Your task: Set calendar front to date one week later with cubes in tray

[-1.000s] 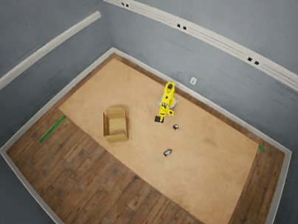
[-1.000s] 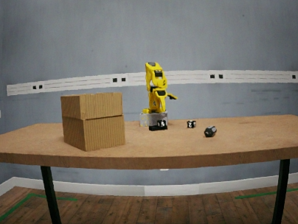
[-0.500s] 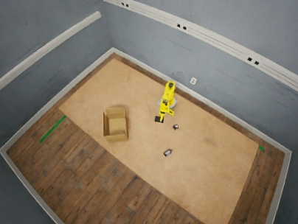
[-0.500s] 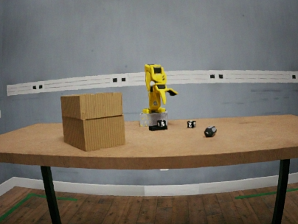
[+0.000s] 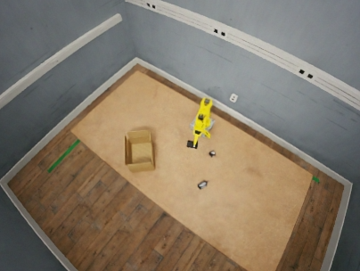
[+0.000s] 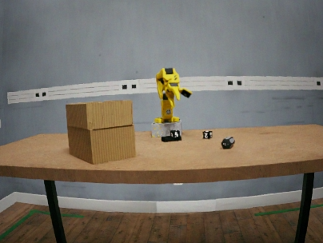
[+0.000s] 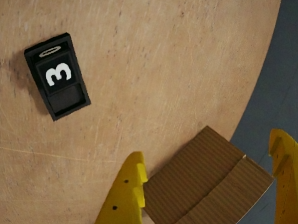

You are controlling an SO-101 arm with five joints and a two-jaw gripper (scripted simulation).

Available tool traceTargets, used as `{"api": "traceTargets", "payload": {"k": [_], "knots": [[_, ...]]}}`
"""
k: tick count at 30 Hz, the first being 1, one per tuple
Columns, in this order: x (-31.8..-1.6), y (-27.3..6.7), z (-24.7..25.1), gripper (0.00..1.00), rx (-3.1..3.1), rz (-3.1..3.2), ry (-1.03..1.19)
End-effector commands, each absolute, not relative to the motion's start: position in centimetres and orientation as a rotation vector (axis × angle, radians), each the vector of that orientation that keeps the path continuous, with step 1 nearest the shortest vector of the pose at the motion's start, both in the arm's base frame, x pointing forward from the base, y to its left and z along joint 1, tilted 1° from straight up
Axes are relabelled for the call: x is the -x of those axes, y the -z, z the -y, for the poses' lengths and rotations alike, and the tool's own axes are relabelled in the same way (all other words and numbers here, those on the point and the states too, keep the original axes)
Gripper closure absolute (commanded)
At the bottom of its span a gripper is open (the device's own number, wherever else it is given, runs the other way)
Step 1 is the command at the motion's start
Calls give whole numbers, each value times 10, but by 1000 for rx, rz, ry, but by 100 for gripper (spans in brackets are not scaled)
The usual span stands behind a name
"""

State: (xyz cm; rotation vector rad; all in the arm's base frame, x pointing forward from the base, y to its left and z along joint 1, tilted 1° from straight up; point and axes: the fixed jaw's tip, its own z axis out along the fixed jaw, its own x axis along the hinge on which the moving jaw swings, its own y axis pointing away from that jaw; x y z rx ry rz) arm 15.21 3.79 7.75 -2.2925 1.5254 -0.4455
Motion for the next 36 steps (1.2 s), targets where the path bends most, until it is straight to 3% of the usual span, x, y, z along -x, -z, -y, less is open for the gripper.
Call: {"api": "traceTargets", "payload": {"k": [1, 20, 36], "knots": [[-153, -82, -36, 65, 2273, -1523, 466], [-155, -84, -45, 65, 2219, -1573, 425], [-159, -93, -89, 65, 1980, -1787, 226]]}}
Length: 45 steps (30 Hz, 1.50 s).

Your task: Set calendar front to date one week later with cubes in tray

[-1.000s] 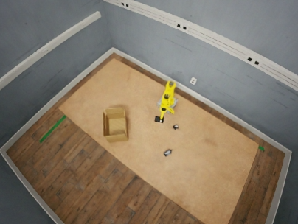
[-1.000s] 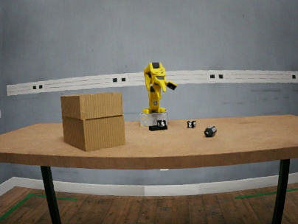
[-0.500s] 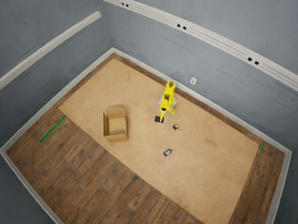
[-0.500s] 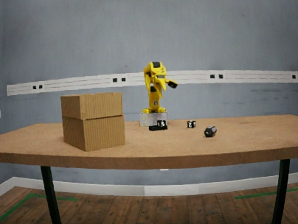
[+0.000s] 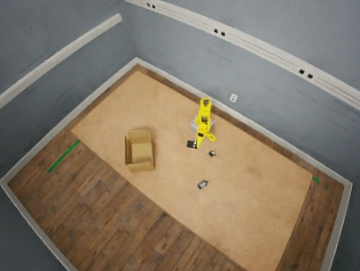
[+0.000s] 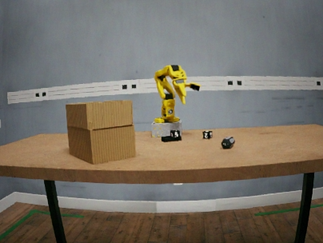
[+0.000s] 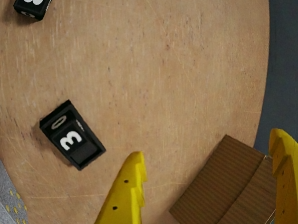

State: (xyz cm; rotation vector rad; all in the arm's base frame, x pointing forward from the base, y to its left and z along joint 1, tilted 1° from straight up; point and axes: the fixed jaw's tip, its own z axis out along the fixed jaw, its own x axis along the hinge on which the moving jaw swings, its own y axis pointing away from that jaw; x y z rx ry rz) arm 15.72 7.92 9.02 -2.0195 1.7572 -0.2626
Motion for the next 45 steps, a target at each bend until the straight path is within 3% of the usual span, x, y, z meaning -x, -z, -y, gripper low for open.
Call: {"api": "traceTargets", "payload": {"k": [1, 28, 45], "knots": [[-159, -93, -89, 65, 1980, -1787, 226], [-134, -98, -195, 65, 1470, -2231, -232], [-121, -97, -217, 65, 1359, -2326, -325]]}}
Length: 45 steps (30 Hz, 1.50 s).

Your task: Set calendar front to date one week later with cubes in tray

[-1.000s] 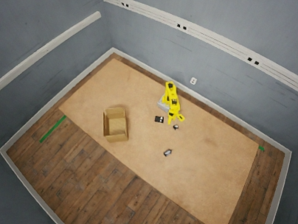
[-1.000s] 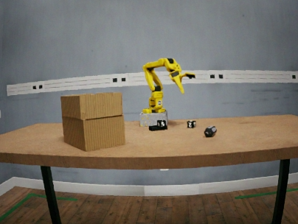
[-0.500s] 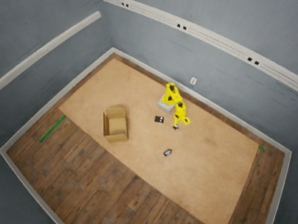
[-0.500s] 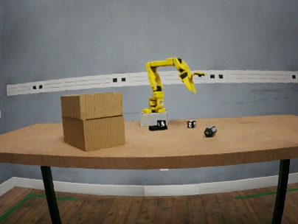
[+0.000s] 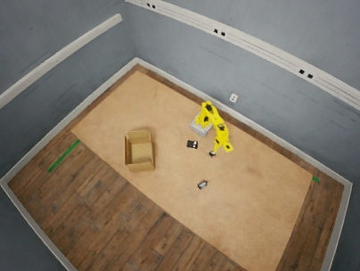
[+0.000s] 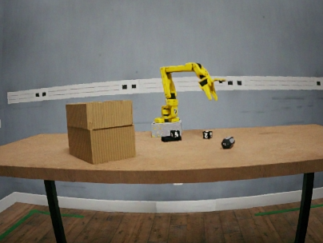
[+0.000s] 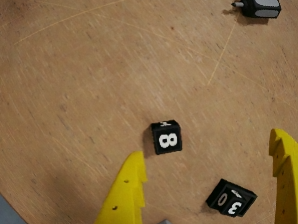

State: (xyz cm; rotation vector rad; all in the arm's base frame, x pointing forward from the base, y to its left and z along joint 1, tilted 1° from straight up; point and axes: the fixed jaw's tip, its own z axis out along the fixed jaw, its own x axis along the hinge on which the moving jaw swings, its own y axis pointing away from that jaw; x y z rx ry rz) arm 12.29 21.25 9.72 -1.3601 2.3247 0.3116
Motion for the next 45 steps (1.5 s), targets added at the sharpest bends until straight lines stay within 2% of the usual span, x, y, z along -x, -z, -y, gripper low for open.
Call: {"api": "traceTargets", "payload": {"k": [1, 12, 32, 45], "knots": [[-121, -97, -218, 65, 1358, -2327, -326], [-120, -93, -217, 65, 1365, -2343, -316], [-104, -3, -190, 65, 1567, -2689, -25], [-102, 7, -186, 65, 1584, -2721, 6]]}}
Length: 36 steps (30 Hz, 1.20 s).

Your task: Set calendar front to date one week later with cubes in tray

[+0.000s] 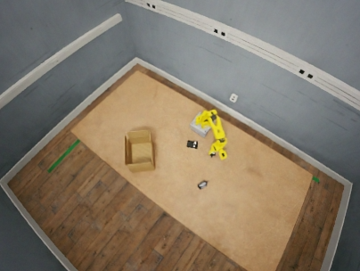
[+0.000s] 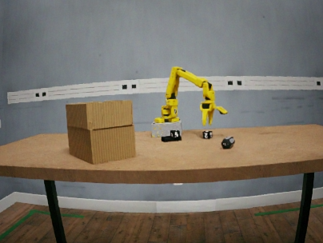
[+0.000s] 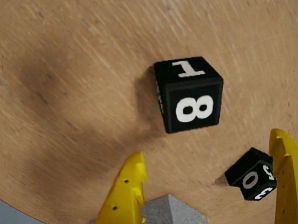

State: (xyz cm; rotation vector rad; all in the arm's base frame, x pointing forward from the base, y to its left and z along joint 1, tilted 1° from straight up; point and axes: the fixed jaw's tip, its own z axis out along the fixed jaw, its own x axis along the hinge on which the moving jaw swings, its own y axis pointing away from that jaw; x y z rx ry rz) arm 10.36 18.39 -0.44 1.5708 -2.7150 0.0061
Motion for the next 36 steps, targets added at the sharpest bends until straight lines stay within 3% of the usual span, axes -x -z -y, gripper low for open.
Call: {"api": "traceTargets", "payload": {"k": [1, 36], "knots": [[-102, 7, -186, 65, -1577, 2710, -6], [-103, 25, -187, 65, -1577, 2710, -6]]}}
